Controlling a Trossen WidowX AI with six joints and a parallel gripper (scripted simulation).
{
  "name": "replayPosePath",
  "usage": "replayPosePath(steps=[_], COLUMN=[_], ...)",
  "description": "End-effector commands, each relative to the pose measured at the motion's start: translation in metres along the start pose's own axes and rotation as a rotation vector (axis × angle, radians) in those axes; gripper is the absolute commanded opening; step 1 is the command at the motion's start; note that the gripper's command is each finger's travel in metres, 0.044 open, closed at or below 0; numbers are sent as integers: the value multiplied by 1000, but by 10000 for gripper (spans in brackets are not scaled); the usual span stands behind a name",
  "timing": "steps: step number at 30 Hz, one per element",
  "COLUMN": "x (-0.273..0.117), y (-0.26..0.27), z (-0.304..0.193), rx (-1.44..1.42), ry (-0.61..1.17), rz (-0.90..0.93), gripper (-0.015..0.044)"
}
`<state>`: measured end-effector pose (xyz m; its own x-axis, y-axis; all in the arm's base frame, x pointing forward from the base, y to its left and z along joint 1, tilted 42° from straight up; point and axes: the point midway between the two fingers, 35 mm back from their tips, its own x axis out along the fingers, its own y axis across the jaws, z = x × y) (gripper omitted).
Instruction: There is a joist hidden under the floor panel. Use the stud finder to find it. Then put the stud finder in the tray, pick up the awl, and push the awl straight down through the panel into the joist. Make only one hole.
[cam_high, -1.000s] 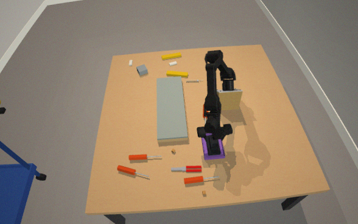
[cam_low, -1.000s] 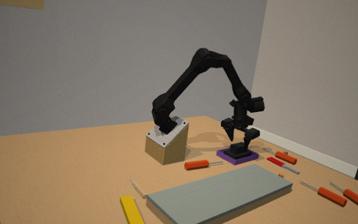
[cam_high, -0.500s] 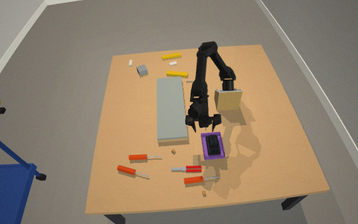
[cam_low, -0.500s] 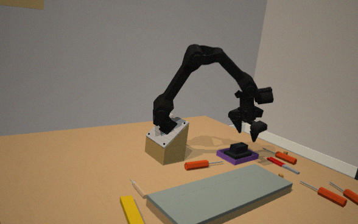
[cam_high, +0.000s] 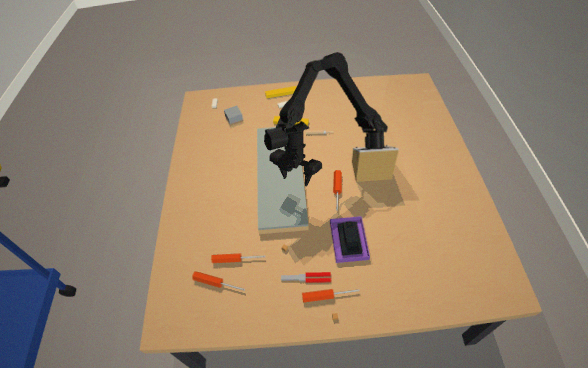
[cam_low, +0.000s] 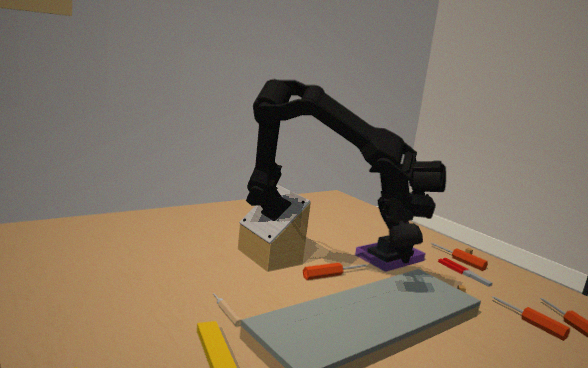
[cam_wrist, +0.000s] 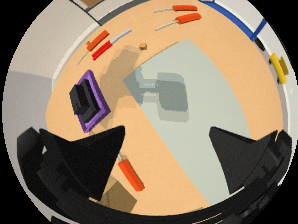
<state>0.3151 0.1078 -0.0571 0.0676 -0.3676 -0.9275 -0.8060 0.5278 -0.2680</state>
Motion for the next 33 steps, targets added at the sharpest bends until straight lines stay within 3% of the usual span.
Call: replayPosePath(steps=[1, 11, 19, 33], x=[-10, -31, -58, -63], y=[-53, -132, -143, -139], z=[-47, -202, -335, -351], rx=[170, 663, 980, 1003], ry=[18, 99, 254, 269], rz=[-40, -131, -269, -279], gripper=[440, 440, 440, 440])
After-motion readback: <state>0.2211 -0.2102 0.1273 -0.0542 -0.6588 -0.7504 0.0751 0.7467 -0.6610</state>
